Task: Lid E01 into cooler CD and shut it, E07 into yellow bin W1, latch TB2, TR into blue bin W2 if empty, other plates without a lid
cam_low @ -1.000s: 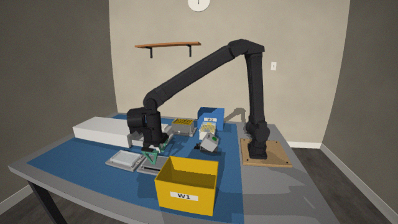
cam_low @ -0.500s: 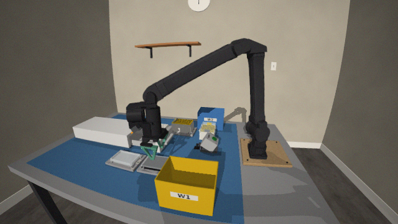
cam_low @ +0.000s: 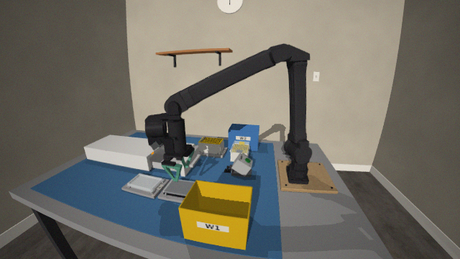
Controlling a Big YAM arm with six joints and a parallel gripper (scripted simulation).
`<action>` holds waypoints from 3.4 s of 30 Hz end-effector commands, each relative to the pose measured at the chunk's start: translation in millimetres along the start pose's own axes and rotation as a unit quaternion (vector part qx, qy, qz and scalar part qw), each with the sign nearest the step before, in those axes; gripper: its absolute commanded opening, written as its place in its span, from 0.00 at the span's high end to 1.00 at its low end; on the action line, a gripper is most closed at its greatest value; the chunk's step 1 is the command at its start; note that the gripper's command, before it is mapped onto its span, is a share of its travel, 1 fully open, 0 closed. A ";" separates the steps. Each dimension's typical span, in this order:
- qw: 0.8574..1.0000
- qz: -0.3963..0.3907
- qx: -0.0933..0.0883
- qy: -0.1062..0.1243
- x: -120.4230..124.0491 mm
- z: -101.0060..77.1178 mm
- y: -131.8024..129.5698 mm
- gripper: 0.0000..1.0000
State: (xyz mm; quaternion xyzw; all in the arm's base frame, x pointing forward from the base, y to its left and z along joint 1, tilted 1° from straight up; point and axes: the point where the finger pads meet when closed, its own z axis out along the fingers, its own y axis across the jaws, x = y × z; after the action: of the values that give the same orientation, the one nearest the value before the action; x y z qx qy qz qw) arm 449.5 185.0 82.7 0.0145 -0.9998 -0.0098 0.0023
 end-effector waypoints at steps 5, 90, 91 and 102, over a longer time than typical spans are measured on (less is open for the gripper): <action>0.999 -0.002 -0.014 -0.039 -21.3 -44.4 6.1 0.00; 1.000 -0.001 -0.008 -0.023 -12.3 -73.2 3.3 0.00; 1.000 -0.001 -0.008 -0.023 -12.3 -73.2 3.3 0.00; 1.000 -0.007 -0.002 -0.005 -5.2 -40.9 1.5 0.00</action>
State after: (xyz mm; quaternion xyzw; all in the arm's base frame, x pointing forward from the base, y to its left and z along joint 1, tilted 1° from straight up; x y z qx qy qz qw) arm 448.7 182.0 126.2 0.0123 -0.9999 -0.0087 0.0051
